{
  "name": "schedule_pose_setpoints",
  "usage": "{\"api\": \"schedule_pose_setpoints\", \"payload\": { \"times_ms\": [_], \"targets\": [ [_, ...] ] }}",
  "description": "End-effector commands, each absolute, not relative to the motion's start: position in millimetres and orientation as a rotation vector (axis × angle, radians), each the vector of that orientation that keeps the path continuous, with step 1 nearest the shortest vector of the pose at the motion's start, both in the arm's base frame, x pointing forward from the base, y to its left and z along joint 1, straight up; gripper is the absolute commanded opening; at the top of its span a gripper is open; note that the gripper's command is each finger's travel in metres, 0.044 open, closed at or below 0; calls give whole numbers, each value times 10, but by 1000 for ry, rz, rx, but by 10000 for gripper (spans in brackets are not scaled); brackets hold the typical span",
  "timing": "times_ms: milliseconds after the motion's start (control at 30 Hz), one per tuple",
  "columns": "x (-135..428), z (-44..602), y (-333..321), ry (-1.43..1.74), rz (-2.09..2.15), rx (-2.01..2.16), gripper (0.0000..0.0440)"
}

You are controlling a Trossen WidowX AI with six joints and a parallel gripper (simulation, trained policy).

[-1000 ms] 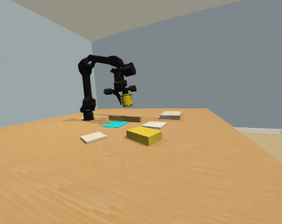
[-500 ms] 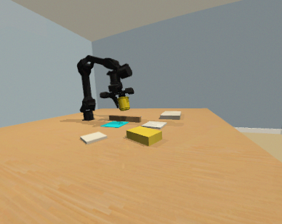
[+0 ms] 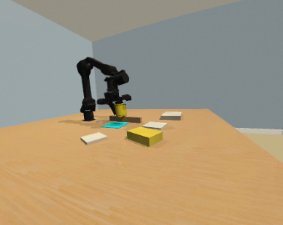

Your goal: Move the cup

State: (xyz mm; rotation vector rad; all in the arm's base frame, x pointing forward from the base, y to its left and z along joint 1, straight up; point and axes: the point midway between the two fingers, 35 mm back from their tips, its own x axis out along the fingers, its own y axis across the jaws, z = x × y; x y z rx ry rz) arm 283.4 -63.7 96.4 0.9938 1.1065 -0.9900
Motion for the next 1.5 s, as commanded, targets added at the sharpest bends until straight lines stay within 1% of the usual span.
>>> {"api": "schedule_pose_setpoints", "payload": {
  "times_ms": [0,233,333,400,500,933,1233,1400,1467],
  "targets": [
    [2759,870,-672,1108,-1005,991,26],
    [2658,726,-708,1107,-1027,997,49],
    [2637,678,-729,1098,-1029,1000,68],
    [2636,662,-746,1087,-1027,1006,94],
    [2676,703,-775,1051,-1011,1028,155],
    [2611,881,-758,1000,-949,1085,193],
    [2547,1075,-766,956,-921,1117,245],
    [2521,1231,-788,920,-907,1132,264],
    [2515,1308,-801,902,-899,1136,282]
  ]
}}
